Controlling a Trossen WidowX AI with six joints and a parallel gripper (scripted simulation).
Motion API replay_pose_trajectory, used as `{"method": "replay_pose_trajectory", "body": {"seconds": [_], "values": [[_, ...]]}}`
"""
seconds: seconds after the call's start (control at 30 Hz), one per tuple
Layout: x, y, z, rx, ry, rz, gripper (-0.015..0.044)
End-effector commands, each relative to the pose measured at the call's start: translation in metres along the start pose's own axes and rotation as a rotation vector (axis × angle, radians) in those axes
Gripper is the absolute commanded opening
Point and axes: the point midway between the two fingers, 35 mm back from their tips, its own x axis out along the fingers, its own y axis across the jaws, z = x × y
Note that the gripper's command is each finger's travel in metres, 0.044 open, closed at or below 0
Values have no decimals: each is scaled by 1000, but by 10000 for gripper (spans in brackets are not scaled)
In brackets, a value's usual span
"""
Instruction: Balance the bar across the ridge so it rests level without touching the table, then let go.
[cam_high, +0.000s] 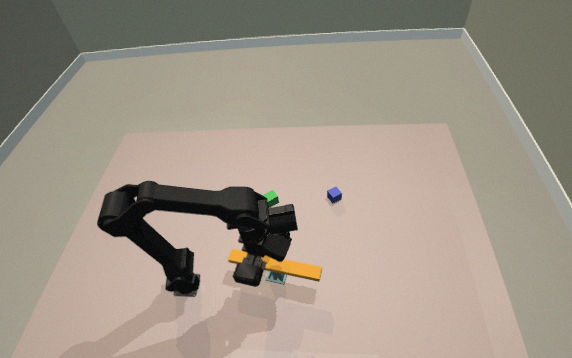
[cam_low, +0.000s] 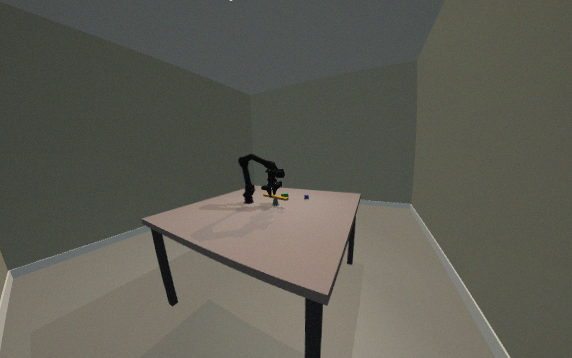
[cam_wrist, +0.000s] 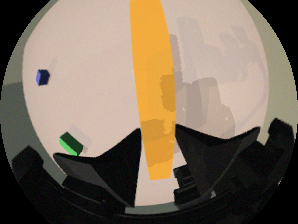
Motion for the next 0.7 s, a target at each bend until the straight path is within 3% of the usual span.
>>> {"method": "replay_pose_trajectory", "body": {"seconds": [0.0,0.2,0.53,0.67], "values": [[0,0,0,0,0,0,185],[0,0,0,0,0,0,185],[0,0,0,0,0,0,440],[-7,1,1,0,0,0,440]]}}
